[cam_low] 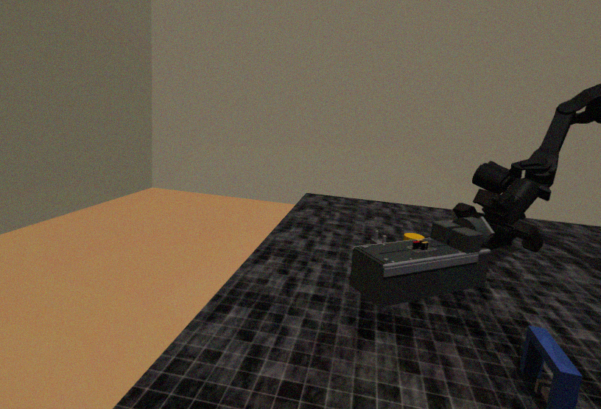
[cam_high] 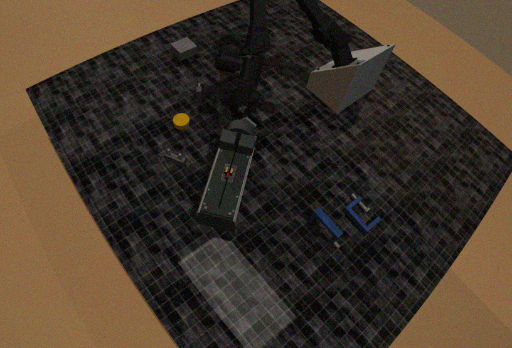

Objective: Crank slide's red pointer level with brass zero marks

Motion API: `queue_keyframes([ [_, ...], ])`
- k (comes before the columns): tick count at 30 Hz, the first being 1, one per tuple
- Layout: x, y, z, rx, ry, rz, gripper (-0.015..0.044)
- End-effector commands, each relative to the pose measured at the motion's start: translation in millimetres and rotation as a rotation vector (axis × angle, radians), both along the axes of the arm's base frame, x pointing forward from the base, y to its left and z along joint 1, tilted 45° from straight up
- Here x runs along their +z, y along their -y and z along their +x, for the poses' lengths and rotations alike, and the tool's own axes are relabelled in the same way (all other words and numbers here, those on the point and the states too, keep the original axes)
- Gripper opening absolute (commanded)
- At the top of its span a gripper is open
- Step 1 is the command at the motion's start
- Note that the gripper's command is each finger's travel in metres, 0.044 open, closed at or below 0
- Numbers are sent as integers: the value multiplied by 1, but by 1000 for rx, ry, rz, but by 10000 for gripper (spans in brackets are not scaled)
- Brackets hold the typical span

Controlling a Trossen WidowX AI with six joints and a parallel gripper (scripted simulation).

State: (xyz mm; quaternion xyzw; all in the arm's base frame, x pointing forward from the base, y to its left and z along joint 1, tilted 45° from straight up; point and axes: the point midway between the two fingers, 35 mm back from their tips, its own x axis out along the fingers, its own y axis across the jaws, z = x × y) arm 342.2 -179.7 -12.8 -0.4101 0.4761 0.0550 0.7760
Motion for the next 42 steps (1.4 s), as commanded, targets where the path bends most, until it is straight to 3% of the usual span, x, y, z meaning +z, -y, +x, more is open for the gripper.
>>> queue_keyframes([
  [1,-9,-1,-4,0,-19,4,0],
  [42,-16,-5,-9,0,-19,5,0],
])
